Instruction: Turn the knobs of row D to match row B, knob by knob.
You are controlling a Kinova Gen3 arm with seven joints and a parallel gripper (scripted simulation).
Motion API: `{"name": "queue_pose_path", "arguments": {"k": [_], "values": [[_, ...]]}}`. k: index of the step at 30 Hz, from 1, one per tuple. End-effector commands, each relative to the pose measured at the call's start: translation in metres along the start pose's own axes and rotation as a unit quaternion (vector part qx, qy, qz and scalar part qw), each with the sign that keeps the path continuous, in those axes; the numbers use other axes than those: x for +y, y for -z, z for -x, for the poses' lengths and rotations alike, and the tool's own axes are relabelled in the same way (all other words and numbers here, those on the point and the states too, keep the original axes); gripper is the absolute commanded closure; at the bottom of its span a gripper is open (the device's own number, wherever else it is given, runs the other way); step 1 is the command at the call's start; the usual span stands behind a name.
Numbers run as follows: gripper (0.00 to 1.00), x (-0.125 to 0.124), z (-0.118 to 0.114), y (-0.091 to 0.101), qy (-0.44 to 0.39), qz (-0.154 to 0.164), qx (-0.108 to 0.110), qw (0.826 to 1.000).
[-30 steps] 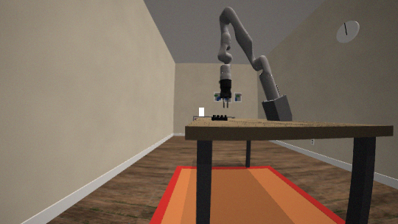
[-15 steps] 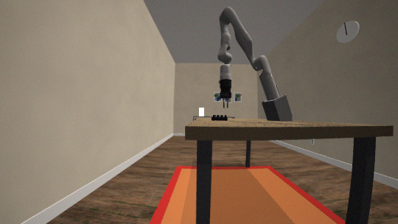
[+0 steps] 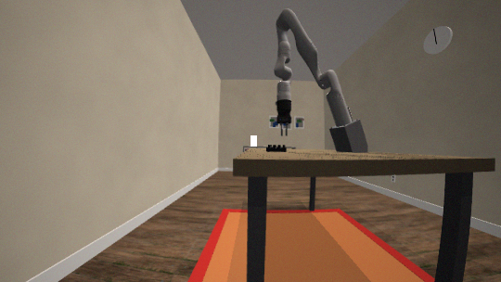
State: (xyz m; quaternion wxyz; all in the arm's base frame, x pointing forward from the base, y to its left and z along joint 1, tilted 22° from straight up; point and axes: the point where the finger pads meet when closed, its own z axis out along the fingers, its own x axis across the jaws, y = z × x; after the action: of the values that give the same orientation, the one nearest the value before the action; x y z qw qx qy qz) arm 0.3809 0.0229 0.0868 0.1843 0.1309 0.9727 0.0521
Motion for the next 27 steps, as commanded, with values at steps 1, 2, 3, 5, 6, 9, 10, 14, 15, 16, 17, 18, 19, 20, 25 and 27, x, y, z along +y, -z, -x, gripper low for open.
{"name": "queue_pose_path", "arguments": {"k": [1,2,3,5,6,9,10,14,15,16,17,18,19,20,25,27], "values": [[0.54,-0.001,0.0,0.001,0.004,-0.001,-0.002,1.0],[0.54,-0.001,0.0,0.001,0.004,0.0,-0.002,1.0],[0.54,-0.001,0.0,0.001,0.004,0.0,-0.002,1.0],[0.54,-0.001,0.0,0.001,0.004,0.0,-0.002,1.0],[0.54,-0.001,0.0,0.0,0.004,0.0,-0.002,1.0],[0.54,-0.001,0.0,-0.001,0.004,0.0,-0.002,1.0],[0.54,-0.001,0.0,-0.001,0.004,0.0,-0.002,1.0],[0.54,-0.001,0.0,-0.002,0.004,0.0,-0.002,1.0],[0.54,-0.001,0.0,-0.003,0.004,0.0,-0.002,1.0],[0.54,-0.001,0.0,-0.003,0.004,0.0,-0.002,1.0],[0.54,-0.001,0.0,-0.004,0.004,0.0,-0.002,1.0],[0.54,-0.001,0.0,-0.005,0.004,0.0,-0.002,1.0],[0.54,-0.001,0.0,-0.006,0.004,0.0,-0.002,1.0],[0.54,-0.001,0.0,-0.007,0.004,0.0,-0.002,1.0],[0.54,-0.002,0.0,-0.012,0.004,0.0,-0.002,1.0],[0.54,-0.002,0.0,-0.015,0.004,0.0,-0.002,1.0]]}}
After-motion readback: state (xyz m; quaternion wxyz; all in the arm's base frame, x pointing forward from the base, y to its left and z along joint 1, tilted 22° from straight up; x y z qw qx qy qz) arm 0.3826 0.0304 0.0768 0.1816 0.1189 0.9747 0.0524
